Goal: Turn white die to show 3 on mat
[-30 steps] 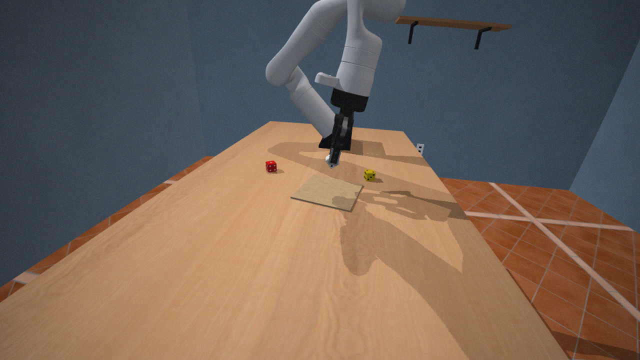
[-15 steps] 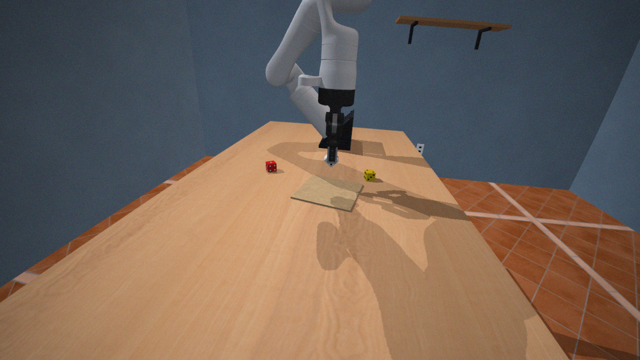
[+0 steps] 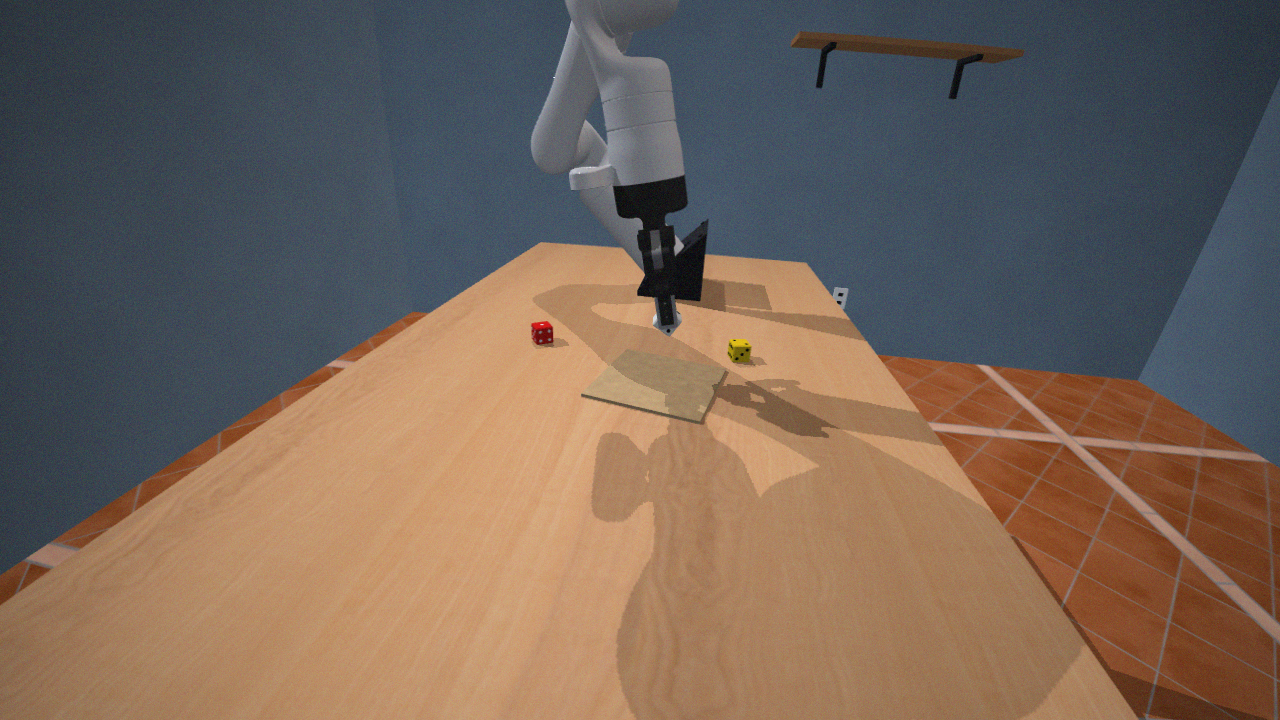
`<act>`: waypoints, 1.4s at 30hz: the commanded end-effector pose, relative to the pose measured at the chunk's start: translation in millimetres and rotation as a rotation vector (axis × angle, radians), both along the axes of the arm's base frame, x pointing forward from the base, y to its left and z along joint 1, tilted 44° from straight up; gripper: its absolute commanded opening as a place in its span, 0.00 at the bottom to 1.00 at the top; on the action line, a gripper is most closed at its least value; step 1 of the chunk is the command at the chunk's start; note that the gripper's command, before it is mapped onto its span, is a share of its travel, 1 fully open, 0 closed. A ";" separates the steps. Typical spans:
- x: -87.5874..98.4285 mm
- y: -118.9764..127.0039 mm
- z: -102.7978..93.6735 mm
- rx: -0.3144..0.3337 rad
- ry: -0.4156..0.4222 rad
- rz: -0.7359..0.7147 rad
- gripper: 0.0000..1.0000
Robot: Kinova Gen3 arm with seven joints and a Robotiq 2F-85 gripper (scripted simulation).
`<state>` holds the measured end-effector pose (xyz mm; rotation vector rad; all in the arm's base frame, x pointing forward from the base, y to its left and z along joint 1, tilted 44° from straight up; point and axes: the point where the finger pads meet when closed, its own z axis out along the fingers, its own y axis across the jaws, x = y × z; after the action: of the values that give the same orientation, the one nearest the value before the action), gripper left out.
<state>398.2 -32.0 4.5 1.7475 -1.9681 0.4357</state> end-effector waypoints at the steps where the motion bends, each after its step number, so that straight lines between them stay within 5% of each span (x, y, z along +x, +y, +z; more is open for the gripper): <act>1: 0.7 -2.2 6.7 0.049 -0.020 -0.024 0.21; 13: 0.3 -2.7 6.4 0.083 -0.023 -0.027 0.21; 30: 0.1 -5.7 7.9 0.305 -0.058 -0.041 0.21; 42: -0.1 -6.1 7.9 0.330 -0.062 -0.043 0.21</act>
<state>397.9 -37.4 11.9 1.9005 -2.2095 0.1634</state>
